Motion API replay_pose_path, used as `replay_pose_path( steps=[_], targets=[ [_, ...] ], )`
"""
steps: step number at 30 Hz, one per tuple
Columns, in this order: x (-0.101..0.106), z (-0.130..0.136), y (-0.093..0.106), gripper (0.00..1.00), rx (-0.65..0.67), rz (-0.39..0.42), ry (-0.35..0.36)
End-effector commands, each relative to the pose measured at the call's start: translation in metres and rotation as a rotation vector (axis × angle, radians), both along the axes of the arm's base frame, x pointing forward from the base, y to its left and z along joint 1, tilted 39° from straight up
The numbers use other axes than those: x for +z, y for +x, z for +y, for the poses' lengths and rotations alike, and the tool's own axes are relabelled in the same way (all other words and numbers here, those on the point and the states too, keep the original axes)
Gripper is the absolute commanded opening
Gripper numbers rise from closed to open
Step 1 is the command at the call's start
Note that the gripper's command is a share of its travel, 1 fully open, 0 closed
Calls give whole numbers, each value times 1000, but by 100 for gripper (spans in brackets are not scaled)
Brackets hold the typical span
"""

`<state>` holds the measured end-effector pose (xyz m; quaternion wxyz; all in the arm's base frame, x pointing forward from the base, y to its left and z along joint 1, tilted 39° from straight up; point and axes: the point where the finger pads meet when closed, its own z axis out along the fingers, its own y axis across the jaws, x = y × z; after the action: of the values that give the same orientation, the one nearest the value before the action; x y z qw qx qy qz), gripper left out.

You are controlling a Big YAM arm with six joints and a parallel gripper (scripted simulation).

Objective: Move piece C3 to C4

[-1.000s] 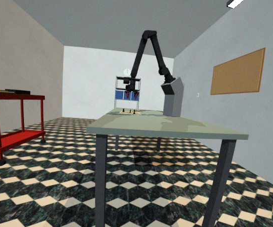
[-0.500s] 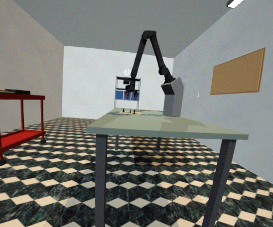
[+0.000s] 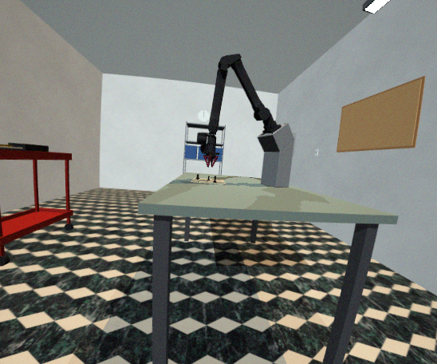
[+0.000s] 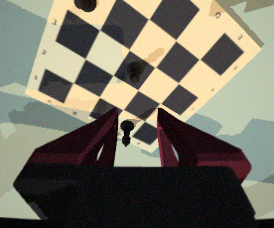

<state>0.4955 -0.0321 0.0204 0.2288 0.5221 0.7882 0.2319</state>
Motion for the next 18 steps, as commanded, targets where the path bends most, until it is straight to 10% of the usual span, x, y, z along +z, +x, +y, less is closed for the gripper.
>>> replay_pose_path(
  steps=[1,18],
  targets=[
    [22,-7,10,33,-17,-58,-7],
    [16,-7,9,33,-17,-45,-5]
  ],
)
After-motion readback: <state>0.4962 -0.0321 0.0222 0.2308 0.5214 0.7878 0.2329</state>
